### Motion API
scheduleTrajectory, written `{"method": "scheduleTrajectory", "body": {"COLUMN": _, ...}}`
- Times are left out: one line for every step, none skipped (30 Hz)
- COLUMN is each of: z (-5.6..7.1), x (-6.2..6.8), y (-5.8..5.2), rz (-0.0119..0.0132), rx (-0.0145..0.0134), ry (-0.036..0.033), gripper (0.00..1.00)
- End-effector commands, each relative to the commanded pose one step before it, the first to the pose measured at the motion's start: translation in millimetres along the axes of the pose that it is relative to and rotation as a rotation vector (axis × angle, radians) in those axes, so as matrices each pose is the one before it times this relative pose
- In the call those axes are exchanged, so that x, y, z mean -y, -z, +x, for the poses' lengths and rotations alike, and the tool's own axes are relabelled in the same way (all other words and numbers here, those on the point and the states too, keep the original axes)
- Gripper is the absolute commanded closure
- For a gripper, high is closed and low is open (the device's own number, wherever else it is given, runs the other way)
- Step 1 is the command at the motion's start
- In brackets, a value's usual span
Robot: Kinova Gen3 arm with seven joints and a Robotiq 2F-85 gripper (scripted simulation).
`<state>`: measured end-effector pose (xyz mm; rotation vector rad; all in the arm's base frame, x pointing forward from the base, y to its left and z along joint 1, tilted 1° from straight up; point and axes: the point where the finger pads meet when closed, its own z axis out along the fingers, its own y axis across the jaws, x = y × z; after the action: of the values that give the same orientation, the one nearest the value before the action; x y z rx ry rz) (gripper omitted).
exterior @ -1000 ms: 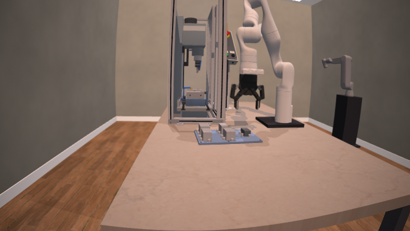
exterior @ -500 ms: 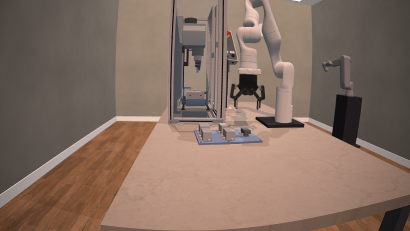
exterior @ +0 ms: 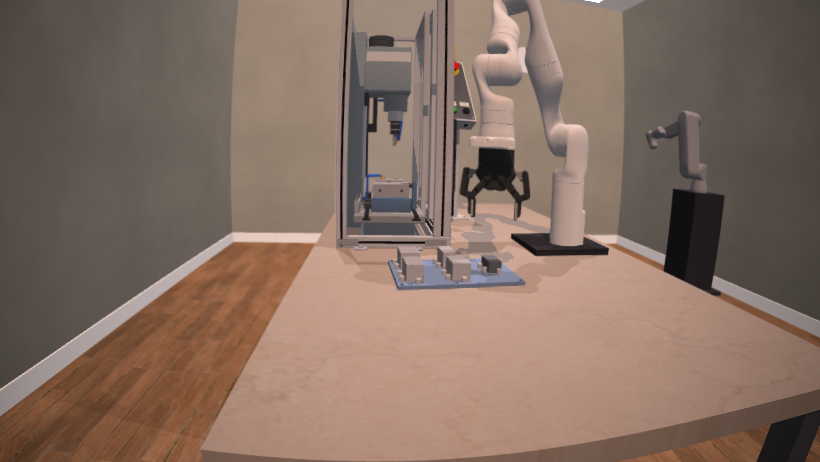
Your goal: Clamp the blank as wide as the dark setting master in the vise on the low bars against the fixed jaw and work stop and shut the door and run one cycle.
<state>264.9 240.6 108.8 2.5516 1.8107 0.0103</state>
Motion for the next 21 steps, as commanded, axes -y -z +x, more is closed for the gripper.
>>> {"method": "scheduleTrajectory", "body": {"z": 0.32, "x": -0.19, "y": 0.44, "rz": -0.00149, "rx": -0.00095, "ry": -0.00078, "gripper": 0.0}}
{"method": "scheduleTrajectory", "body": {"z": 0.0, "x": 0.0, "y": 0.0, "rz": 0.0, "rx": 0.0, "ry": 0.0, "gripper": 0.0}}
{"method": "scheduleTrajectory", "body": {"z": 0.0, "x": 0.0, "y": 0.0, "rz": 0.0, "rx": 0.0, "ry": 0.0, "gripper": 0.0}}
{"method": "scheduleTrajectory", "body": {"z": 0.0, "x": 0.0, "y": 0.0, "rz": 0.0, "rx": 0.0, "ry": 0.0, "gripper": 0.0}}
{"method": "scheduleTrajectory", "body": {"z": 0.0, "x": 0.0, "y": 0.0, "rz": 0.00005, "rx": -0.00004, "ry": -0.04596, "gripper": 0.0}}
{"method": "scheduleTrajectory", "body": {"z": 0.0, "x": 0.0, "y": 0.0, "rz": -0.00001, "rx": 0.0, "ry": -0.046, "gripper": 0.0}}
{"method": "scheduleTrajectory", "body": {"z": 0.0, "x": 0.0, "y": 0.0, "rz": -0.00001, "rx": 0.0, "ry": -0.046, "gripper": 0.0}}
{"method": "scheduleTrajectory", "body": {"z": 0.0, "x": 0.0, "y": 0.0, "rz": -0.00001, "rx": 0.0, "ry": -0.046, "gripper": 0.0}}
{"method": "scheduleTrajectory", "body": {"z": 0.0, "x": 0.0, "y": 0.0, "rz": -0.00001, "rx": 0.0, "ry": -0.046, "gripper": 0.0}}
{"method": "scheduleTrajectory", "body": {"z": 0.0, "x": 0.0, "y": 0.0, "rz": 0.0, "rx": 0.0, "ry": 0.0, "gripper": 0.0}}
{"method": "scheduleTrajectory", "body": {"z": 0.0, "x": 0.0, "y": 0.0, "rz": 0.0, "rx": 0.0, "ry": 0.0, "gripper": 0.0}}
{"method": "scheduleTrajectory", "body": {"z": 0.0, "x": 0.0, "y": 0.0, "rz": 0.0, "rx": 0.0, "ry": 0.0, "gripper": 0.0}}
{"method": "scheduleTrajectory", "body": {"z": 0.0, "x": 0.0, "y": 0.0, "rz": 0.0, "rx": 0.0, "ry": 0.0, "gripper": 0.0}}
{"method": "scheduleTrajectory", "body": {"z": 0.0, "x": 0.0, "y": 0.0, "rz": 0.0, "rx": 0.0, "ry": 0.0, "gripper": 0.0}}
{"method": "scheduleTrajectory", "body": {"z": 0.0, "x": 0.0, "y": 0.0, "rz": 0.0, "rx": 0.0, "ry": 0.0, "gripper": 0.0}}
{"method": "scheduleTrajectory", "body": {"z": 0.0, "x": 0.0, "y": 0.0, "rz": 0.0, "rx": 0.0, "ry": 0.0, "gripper": 0.0}}
{"method": "scheduleTrajectory", "body": {"z": 0.0, "x": 0.0, "y": 0.0, "rz": 0.0, "rx": 0.0, "ry": 0.0, "gripper": 0.0}}
{"method": "scheduleTrajectory", "body": {"z": 0.0, "x": 0.0, "y": 0.0, "rz": 0.0, "rx": 0.0, "ry": 0.0, "gripper": 0.0}}
{"method": "scheduleTrajectory", "body": {"z": 0.0, "x": 0.0, "y": 0.0, "rz": 0.0, "rx": 0.0, "ry": 0.0, "gripper": 0.0}}
{"method": "scheduleTrajectory", "body": {"z": 0.0, "x": 0.0, "y": 0.0, "rz": 0.0, "rx": 0.0, "ry": 0.0, "gripper": 0.0}}
{"method": "scheduleTrajectory", "body": {"z": 0.0, "x": 0.0, "y": 0.0, "rz": 0.0, "rx": 0.0, "ry": 0.0, "gripper": 0.0}}
